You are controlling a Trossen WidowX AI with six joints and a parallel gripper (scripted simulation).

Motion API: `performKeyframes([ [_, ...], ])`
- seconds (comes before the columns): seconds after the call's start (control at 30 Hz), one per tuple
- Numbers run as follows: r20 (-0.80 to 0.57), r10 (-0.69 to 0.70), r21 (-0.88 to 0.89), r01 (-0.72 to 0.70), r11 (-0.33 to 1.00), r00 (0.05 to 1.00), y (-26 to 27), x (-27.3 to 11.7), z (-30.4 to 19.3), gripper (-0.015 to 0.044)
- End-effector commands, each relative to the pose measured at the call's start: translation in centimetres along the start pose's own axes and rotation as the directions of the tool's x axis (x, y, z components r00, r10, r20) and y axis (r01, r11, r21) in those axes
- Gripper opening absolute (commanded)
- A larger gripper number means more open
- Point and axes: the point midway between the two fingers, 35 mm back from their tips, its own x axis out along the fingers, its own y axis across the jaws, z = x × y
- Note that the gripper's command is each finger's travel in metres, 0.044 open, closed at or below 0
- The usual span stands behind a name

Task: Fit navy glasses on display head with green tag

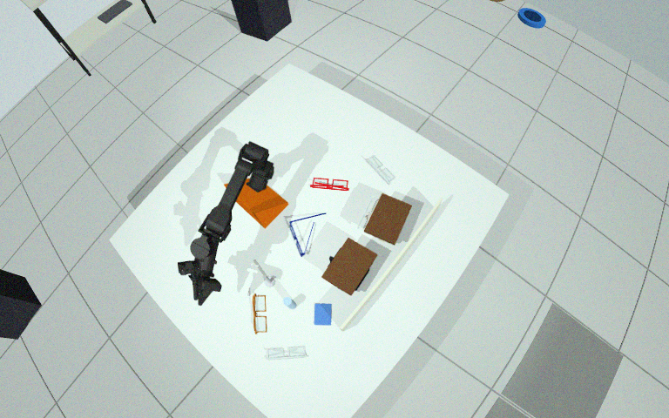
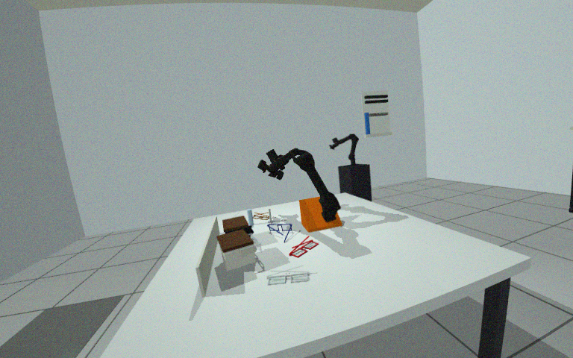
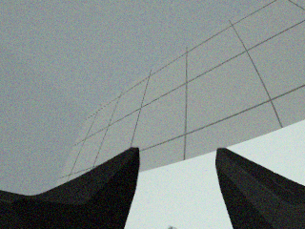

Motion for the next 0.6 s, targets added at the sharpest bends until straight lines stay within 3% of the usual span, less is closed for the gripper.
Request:
performKeyframes([
  [0.0,-0.195,-0.091,-0.244,0.042,0.969,0.977,0.1,-2.5,-7.2,0.02],
  [0.3,-0.512,-0.309,-0.629,-0.104,0.771,0.802,-1.9,-10.4,-20.3,0.02],
  [0.57,-0.677,-0.502,-0.728,-0.395,0.56,0.538,-5.6,-20.1,-29.0,0.02],
])
